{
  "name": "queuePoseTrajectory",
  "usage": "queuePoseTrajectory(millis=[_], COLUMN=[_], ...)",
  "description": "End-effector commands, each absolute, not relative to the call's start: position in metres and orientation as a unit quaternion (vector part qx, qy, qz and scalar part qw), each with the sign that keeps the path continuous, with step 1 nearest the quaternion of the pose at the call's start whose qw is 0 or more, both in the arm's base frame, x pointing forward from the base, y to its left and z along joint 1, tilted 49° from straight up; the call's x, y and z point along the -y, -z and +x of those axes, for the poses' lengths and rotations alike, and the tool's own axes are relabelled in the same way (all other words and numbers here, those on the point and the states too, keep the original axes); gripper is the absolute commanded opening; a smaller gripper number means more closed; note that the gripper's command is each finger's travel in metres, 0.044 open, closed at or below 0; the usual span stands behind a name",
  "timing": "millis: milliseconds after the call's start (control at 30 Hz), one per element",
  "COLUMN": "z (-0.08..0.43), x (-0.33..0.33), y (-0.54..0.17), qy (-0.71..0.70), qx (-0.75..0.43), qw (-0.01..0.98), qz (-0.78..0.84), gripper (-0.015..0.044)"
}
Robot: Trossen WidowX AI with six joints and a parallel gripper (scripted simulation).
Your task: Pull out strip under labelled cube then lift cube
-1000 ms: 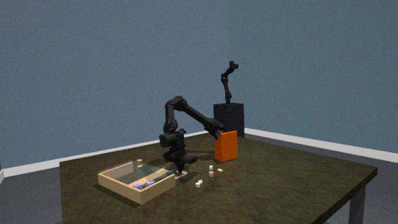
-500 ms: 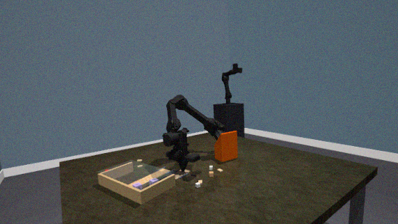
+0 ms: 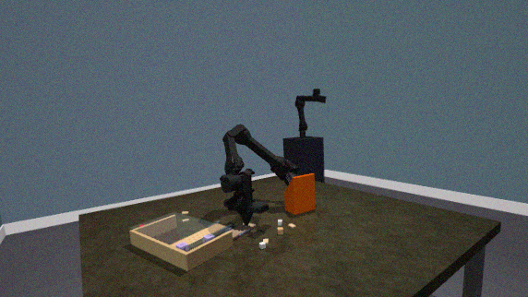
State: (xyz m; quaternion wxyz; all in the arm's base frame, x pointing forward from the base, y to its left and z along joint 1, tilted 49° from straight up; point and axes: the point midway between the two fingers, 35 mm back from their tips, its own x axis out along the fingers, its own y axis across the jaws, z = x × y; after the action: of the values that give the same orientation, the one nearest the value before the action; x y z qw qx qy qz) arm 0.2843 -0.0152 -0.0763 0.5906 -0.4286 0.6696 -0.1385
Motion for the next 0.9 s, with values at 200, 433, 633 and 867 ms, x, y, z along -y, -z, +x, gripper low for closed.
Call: queuePoseTrajectory(millis=[200,433,633,867], z=[0.264,0.255,0.247,0.237], x=[0.024,0.028,0.03,0.033], y=[0.074,0.071,0.069,0.066], qy=[0.139,0.139,0.139,0.139], qx=[-0.676,-0.677,-0.677,-0.677], qw=[0.58,0.58,0.58,0.58], qz=[-0.432,-0.432,-0.432,-0.432], gripper=[0.0,0.0,0.0,0.0])
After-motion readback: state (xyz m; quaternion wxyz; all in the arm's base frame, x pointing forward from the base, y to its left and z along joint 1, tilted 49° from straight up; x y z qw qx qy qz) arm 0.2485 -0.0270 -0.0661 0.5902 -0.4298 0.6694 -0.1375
